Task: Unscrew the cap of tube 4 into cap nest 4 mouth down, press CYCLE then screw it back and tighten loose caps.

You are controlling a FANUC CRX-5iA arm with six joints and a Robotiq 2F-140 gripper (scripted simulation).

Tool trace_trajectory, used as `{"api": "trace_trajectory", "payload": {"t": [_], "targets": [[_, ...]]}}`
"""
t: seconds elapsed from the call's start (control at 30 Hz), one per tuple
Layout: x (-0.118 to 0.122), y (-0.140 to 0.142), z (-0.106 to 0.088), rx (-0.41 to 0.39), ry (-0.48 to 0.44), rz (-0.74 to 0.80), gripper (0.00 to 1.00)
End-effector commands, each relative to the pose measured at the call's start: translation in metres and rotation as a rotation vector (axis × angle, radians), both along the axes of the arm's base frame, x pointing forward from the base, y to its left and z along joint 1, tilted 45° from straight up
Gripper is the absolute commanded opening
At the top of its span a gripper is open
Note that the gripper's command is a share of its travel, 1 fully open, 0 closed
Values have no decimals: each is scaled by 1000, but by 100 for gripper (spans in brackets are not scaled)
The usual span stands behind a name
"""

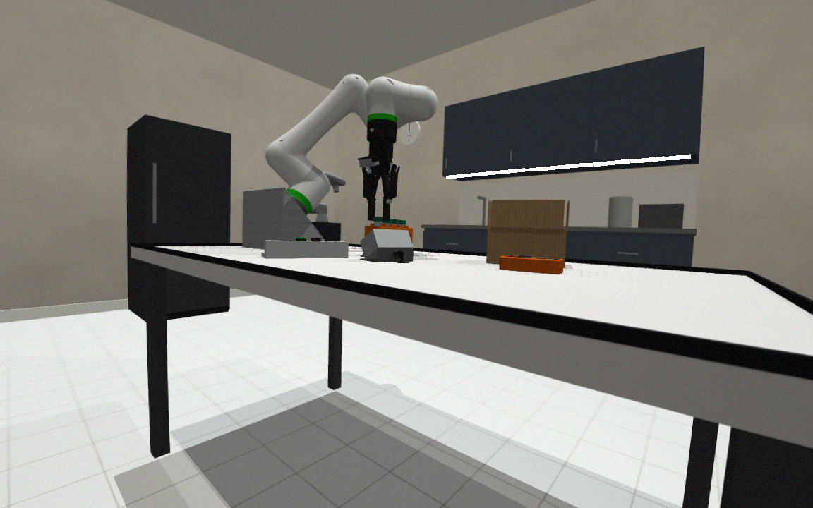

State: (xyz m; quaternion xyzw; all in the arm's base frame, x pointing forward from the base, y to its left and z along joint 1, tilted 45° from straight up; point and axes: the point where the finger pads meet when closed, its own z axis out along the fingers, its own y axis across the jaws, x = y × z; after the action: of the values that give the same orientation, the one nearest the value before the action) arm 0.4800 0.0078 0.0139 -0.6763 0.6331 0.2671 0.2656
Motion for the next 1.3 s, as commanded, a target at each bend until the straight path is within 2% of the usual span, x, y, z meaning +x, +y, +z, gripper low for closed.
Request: {"api": "trace_trajectory", "payload": {"t": [0.0, 0.37, 0.57, 0.6, 1.0, 1.07, 1.13, 1.27], "targets": [[0, -1, 0, 6, -66, 61, 41], [0, -1, 0, 16, -363, 365, 41], [0, -1, 0, 16, -363, 365, 41], [0, -1, 0, 15, -362, 365, 30], [0, -1, 0, 15, -362, 365, 30], [0, -1, 0, 14, -316, 317, 30], [0, -1, 0, 14, -316, 317, 30], [0, -1, 0, 11, -223, 222, 30]]}}
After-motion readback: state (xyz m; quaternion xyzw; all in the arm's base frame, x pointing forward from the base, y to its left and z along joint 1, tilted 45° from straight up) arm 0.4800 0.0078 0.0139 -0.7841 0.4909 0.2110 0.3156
